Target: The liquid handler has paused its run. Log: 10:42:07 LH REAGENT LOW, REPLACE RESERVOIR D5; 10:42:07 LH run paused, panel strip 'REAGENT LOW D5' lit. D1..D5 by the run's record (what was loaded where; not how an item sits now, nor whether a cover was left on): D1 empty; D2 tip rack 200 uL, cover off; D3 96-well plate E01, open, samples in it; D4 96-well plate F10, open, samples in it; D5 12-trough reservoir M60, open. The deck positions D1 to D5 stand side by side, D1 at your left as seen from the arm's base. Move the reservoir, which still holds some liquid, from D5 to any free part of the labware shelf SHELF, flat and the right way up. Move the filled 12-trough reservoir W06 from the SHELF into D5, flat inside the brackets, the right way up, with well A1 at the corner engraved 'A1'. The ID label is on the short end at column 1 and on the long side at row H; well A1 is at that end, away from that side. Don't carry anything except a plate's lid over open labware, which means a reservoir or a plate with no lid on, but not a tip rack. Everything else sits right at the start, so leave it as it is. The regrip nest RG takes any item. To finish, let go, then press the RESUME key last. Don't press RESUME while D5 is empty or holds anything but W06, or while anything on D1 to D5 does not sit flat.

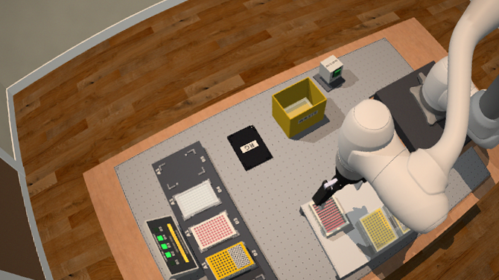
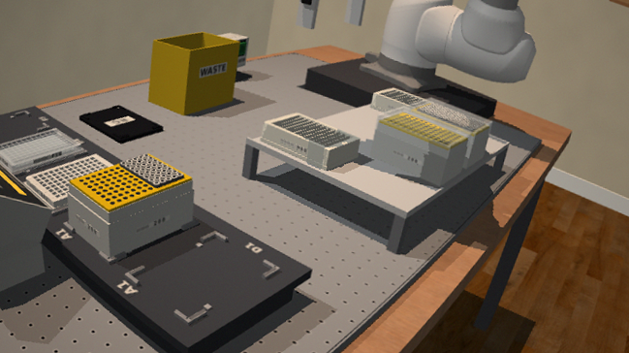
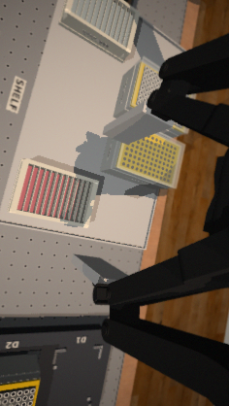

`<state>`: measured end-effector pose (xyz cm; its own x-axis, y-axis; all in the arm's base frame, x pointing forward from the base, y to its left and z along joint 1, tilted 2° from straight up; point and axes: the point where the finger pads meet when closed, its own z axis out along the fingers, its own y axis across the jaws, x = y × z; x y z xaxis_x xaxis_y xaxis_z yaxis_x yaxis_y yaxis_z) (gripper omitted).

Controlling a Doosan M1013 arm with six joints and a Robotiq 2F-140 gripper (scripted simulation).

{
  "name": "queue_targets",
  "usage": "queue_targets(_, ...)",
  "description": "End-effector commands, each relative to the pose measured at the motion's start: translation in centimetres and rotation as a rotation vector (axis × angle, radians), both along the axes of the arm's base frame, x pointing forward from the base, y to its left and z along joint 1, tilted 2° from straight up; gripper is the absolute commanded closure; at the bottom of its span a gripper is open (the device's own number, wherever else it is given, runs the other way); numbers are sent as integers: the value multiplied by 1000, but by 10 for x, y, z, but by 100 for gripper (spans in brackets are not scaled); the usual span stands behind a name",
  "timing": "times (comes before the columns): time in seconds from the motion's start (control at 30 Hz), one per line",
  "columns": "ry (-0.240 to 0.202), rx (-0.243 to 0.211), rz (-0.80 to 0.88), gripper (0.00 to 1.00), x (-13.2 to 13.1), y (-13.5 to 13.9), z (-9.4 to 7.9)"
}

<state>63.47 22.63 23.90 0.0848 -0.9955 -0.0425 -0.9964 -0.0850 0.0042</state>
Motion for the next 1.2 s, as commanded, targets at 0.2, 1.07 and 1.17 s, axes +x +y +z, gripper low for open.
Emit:
queue_targets(0.2, 0, 0, 0, 23, 25, 3, 5)
queue_targets(1.07, 0, 0, 0, 23, 134, 18, 4)
queue_targets(1.17, 0, 0, 0, 23, 149, 20, 4)
